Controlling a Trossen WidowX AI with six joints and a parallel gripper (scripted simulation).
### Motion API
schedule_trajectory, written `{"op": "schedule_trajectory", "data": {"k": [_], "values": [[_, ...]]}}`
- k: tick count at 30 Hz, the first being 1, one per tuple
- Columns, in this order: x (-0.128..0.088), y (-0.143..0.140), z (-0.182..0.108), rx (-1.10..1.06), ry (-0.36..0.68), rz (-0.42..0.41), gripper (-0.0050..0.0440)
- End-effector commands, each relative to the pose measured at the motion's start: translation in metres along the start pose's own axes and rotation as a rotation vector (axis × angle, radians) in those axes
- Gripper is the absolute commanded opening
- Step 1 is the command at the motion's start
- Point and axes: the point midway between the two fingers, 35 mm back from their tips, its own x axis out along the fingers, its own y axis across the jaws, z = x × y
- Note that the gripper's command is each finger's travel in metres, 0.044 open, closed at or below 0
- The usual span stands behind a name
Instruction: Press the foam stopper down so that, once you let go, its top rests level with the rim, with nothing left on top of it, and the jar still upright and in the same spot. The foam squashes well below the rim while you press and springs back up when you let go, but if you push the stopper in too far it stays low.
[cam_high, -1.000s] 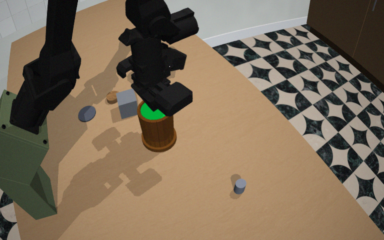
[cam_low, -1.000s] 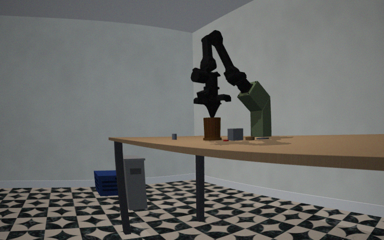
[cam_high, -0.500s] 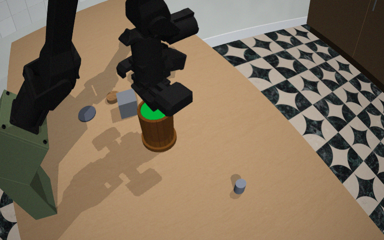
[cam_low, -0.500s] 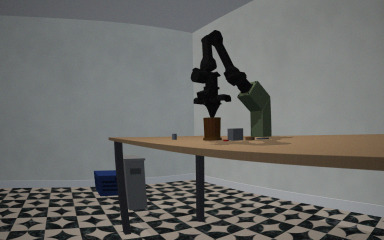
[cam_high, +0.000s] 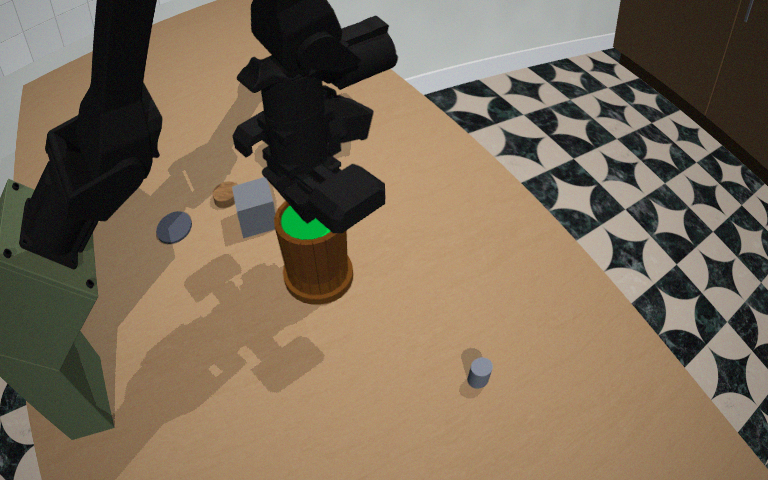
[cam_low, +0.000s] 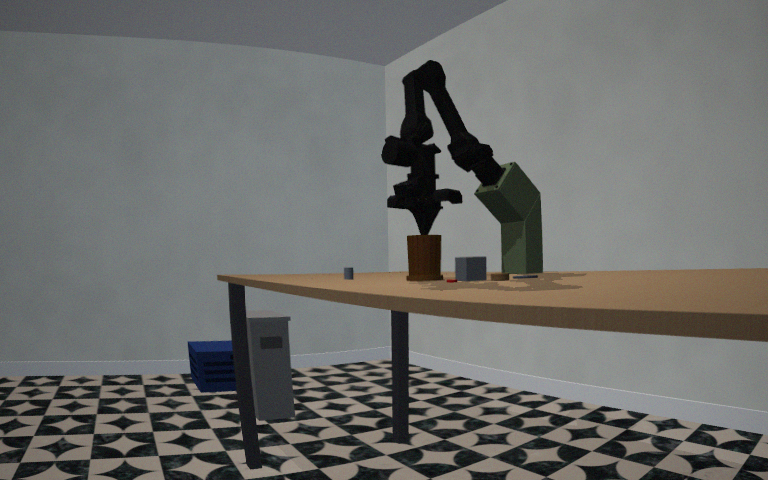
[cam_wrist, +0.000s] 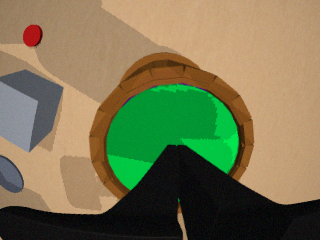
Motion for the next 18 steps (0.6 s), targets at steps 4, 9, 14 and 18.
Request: {"op": "schedule_trajectory", "data": {"k": [4, 9, 14, 18], "values": [[0.0007, 0.0001, -0.0009, -0.001, 0.0, 0.002, 0.0], [0.0011, 0.0002, -0.0016, -0.001, 0.0, 0.002, 0.0], [0.0014, 0.0002, -0.0022, -0.001, 0.0, 0.002, 0.0], [0.0018, 0.0002, -0.0028, -0.001, 0.0, 0.002, 0.0]]}}
